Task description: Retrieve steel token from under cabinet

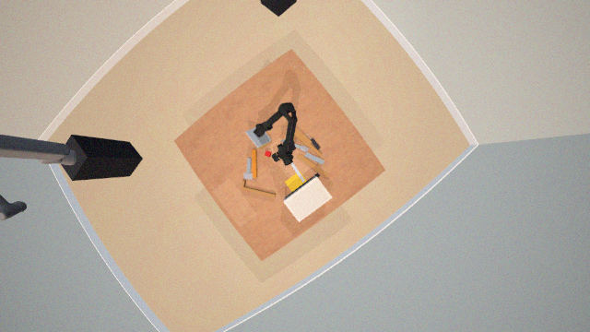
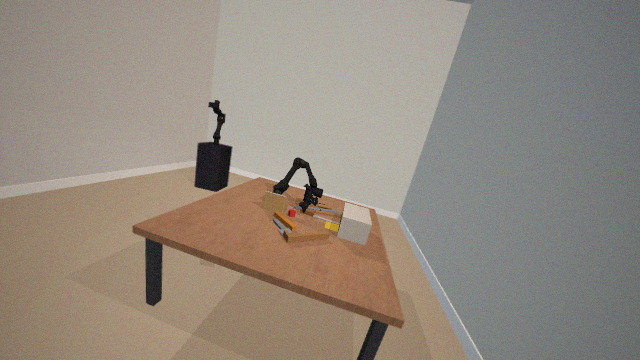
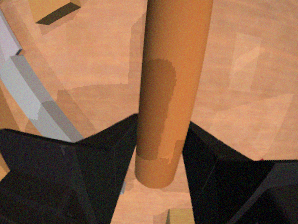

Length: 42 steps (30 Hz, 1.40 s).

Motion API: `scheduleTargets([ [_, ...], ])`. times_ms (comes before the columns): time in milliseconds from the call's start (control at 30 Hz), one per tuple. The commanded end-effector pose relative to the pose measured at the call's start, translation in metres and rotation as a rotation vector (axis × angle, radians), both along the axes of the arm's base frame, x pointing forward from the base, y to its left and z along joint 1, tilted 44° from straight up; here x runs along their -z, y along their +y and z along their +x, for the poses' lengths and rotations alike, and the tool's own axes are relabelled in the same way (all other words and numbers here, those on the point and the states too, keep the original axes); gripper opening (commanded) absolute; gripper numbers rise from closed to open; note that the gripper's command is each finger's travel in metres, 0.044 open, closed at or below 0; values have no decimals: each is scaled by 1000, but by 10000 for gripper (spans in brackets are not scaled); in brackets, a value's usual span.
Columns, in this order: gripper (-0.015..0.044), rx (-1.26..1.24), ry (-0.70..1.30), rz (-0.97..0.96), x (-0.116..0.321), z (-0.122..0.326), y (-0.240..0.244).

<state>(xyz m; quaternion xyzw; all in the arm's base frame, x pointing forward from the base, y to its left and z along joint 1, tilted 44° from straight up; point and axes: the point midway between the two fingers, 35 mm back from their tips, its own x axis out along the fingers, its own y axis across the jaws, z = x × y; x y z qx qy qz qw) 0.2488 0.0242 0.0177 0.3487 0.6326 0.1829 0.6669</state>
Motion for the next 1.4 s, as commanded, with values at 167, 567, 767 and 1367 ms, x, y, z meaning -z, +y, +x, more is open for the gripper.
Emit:
scheduleTargets([
  [167, 0, -2, 0, 0, 0, -10, 3],
  [567, 0, 38, 37, 7, -4, -6, 4],
  [767, 0, 66, 65, 12, -6, -6, 6],
  [1367, 0, 119, 117, 23, -19, -3, 16],
])
